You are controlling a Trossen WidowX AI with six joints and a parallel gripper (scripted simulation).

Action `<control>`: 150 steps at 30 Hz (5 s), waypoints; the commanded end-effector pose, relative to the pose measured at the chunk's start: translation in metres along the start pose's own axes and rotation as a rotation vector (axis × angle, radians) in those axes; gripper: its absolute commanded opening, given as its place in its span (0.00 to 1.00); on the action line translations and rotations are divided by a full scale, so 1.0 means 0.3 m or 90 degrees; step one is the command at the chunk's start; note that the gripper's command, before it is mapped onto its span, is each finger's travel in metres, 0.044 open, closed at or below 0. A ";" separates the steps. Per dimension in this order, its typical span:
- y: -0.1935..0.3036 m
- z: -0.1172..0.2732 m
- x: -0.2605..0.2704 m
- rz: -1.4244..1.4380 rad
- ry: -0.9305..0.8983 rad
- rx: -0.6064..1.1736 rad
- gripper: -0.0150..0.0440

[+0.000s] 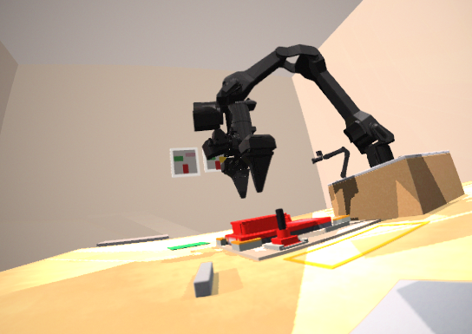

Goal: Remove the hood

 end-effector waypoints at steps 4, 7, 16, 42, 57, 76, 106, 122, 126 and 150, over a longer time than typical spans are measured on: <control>0.005 -0.025 0.002 0.003 0.001 0.007 1.00; 0.005 -0.032 0.003 0.003 0.001 0.007 1.00; 0.005 -0.051 0.005 0.003 0.001 0.007 1.00; 0.008 -0.106 0.009 0.003 0.000 0.007 1.00; 0.012 -0.138 0.013 0.003 0.000 0.007 1.00; 0.014 -0.160 0.014 0.003 0.000 0.007 1.00; 0.015 -0.209 0.014 0.003 0.000 0.007 1.00; 0.011 -0.208 0.015 0.002 -0.001 0.002 0.81; 0.011 -0.208 0.015 0.002 -0.001 0.002 0.76; 0.009 -0.163 0.014 0.002 -0.001 0.002 0.25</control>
Point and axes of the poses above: the point midway between the two fingers, 35 mm back from their tips, its own z axis back along the fingers, its own x axis across the jaws, y = z × x, the point moved 6 cm from there along z, back along the fingers, and after that the axes turned 7 degrees about z, right-handed, at the moved point
